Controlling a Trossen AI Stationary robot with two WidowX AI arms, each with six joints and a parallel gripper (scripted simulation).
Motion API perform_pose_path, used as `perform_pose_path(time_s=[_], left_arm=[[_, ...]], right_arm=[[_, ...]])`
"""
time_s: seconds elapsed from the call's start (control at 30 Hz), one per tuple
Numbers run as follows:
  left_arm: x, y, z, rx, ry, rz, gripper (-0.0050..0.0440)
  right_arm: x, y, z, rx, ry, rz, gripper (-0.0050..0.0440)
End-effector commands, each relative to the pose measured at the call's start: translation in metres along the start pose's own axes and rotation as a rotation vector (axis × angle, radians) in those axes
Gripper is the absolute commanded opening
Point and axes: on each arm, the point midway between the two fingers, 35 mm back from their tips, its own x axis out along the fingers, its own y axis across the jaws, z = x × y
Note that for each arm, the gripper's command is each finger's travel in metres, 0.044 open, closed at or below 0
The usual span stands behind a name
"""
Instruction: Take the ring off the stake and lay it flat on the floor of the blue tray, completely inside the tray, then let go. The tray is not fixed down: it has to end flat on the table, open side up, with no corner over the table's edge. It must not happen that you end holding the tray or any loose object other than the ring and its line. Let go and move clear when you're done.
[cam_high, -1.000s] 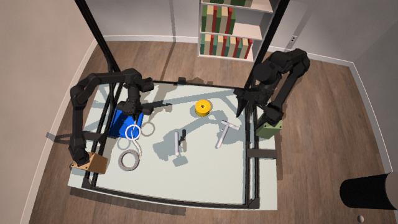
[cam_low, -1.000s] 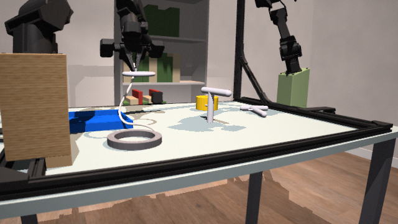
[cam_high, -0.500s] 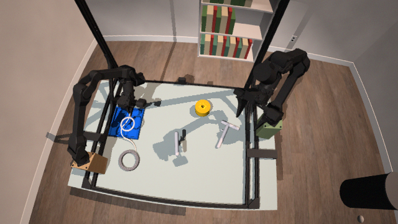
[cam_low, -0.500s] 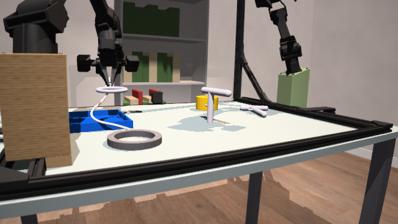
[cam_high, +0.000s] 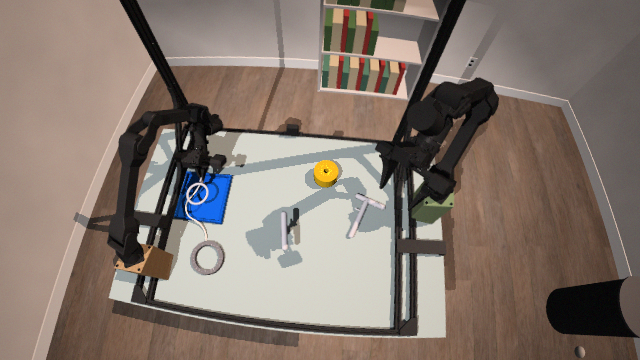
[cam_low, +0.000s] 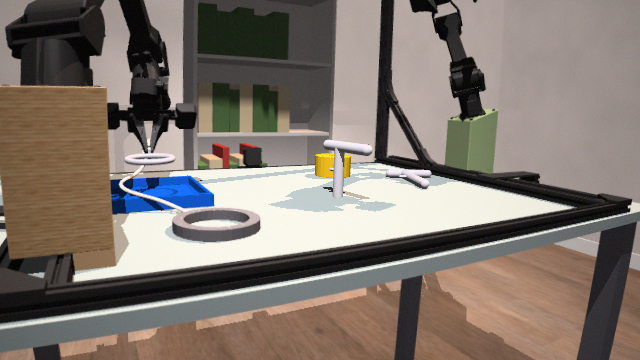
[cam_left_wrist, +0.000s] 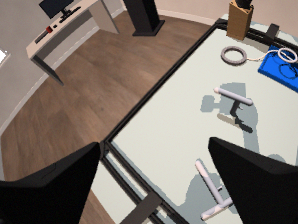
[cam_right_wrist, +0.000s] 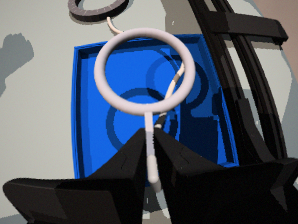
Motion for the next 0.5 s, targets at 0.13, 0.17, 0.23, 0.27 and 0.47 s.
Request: perform_pose_path(time_s=[0.13,0.17,0.23,0.27,0.47], left_arm=[[0.0,-0.001,-0.001,0.002,0.004,-0.005,0.04],[0.0,-0.001,-0.001,0.002,0.004,-0.005,0.04],[0.0,-0.001,-0.001,0.002,0.004,-0.005,0.04],[0.0,-0.001,-0.001,0.002,0.004,-0.005,0.04],[0.0,-0.001,-0.001,0.002,0.004,-0.005,0.04]], right_arm=[[0.012,0.0,-0.008,0.005,-0.01,-0.007,0.0],[0.014,0.0,-0.009,0.005,-0.01,-0.007,0.0],[0.016,0.0,-0.011,0.005,-0.01,-0.007,0.0],[0.017,0.0,-0.012,0.005,-0.01,-0.007,0.0],[0.025,0.0,-0.018,0.005,-0.01,-0.007,0.0]])
